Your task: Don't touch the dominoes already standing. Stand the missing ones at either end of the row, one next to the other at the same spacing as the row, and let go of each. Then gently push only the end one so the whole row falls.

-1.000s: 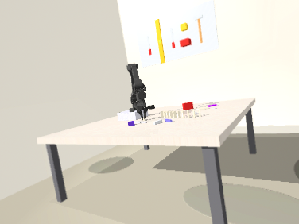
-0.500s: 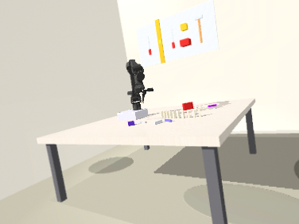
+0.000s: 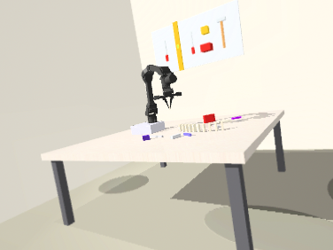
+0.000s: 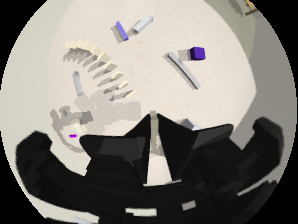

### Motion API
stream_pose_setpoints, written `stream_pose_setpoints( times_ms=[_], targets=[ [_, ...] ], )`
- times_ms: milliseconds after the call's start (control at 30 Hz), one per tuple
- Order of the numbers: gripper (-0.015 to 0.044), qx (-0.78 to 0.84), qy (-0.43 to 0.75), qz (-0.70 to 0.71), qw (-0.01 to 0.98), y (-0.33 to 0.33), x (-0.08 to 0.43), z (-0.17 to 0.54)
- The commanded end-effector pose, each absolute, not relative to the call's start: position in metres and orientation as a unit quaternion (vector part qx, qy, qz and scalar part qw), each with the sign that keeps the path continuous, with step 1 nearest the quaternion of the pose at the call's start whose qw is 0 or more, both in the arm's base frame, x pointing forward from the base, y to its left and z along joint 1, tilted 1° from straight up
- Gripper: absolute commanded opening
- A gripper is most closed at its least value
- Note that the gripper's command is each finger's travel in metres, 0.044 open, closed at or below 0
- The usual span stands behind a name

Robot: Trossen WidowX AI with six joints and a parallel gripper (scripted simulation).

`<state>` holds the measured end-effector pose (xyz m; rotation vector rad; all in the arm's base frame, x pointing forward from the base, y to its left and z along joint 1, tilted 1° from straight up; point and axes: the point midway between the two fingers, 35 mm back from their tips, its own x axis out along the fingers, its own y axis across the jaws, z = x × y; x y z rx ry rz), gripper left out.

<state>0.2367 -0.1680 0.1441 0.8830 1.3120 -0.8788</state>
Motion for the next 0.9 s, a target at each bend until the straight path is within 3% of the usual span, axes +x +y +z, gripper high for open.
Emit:
stream_pose_setpoints(
  times_ms=[0,233,867],
  targets=[
    [0.0022,0.379,0.576,-0.375,0.619,-0.131,0.262,0.144],
    [0.0022,0.378,0.581,-0.367,0.621,-0.05,0.294,0.145],
    [0.0022,0.257,0.499,-0.545,0.623,-0.053,0.276,0.103]
  ],
)
